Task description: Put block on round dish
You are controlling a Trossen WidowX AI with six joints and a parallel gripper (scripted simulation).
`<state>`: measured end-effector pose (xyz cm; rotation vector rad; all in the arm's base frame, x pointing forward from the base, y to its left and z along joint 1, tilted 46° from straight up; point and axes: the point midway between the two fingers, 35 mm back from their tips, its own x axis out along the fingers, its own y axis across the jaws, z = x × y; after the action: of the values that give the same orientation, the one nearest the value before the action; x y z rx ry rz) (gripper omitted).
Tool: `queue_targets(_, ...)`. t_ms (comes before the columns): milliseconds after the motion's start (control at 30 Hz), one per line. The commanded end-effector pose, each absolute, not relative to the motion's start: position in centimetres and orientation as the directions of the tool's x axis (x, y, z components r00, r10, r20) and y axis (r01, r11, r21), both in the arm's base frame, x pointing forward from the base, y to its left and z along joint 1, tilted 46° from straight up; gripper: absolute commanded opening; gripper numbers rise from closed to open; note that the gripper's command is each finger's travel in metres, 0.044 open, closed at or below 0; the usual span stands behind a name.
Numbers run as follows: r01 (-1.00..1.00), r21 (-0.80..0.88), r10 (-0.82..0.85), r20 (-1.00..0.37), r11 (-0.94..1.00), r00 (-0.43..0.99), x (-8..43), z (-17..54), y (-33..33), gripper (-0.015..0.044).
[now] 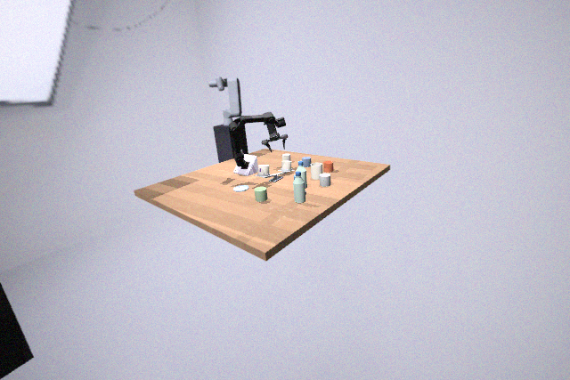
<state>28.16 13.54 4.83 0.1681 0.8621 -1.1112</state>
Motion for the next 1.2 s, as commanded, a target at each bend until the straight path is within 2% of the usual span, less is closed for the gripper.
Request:
queue_targets(0,0.900,-0.232,-0.715,-0.689,0.368,0.115,29.0,3.4,13.6,0.0440)
queue_targets(500,0.997,-0.041,-0.705,-0.705,-0.059,-0.071,31.4,-2.4,12.8,0.0440)
queue_targets(1167,0.997,-0.039,-0.705,-0.705,-0.064,-0.072,31.3,-4.2,11.1,0.0440)
